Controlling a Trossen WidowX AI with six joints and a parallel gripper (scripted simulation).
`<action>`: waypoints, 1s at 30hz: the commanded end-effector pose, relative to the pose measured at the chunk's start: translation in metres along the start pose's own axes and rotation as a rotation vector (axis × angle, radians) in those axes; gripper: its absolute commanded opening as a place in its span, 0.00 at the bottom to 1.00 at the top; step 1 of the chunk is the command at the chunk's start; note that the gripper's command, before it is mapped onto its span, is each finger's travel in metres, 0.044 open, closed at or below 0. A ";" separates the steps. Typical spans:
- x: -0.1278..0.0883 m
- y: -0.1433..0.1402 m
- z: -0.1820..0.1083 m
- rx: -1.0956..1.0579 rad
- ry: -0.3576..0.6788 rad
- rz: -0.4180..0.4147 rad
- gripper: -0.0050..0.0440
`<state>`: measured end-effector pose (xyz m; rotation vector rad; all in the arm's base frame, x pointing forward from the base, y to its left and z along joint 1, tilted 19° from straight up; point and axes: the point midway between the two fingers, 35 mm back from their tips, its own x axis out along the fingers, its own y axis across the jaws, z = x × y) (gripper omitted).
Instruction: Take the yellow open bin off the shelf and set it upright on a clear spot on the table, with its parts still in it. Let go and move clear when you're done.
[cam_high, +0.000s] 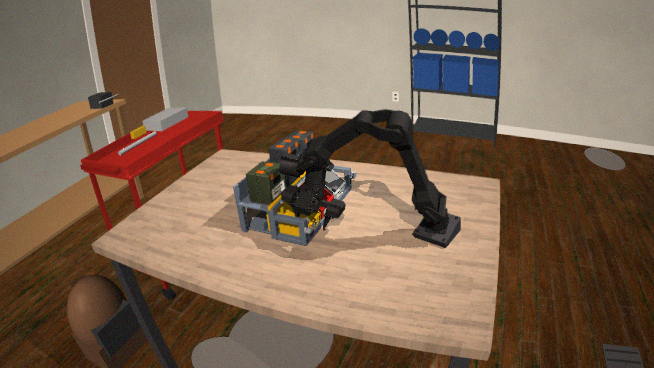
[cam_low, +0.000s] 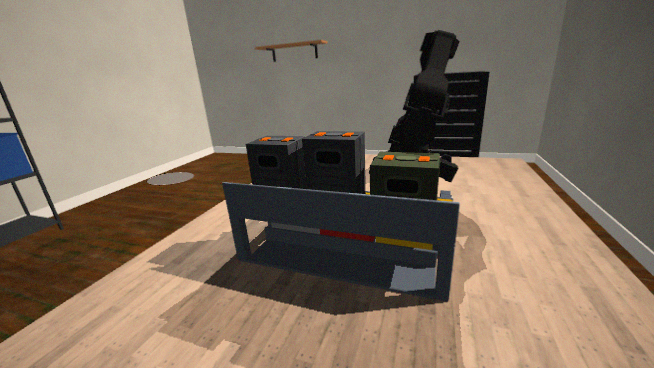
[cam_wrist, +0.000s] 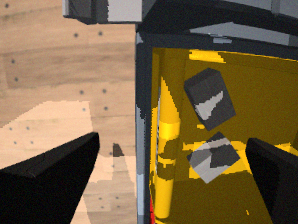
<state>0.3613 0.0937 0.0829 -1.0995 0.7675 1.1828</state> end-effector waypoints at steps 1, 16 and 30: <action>-0.007 -0.004 0.002 -0.005 -0.001 -0.020 0.97; -0.006 -0.004 0.002 -0.006 -0.003 -0.021 0.10; -0.006 -0.004 0.002 -0.005 -0.003 -0.019 0.10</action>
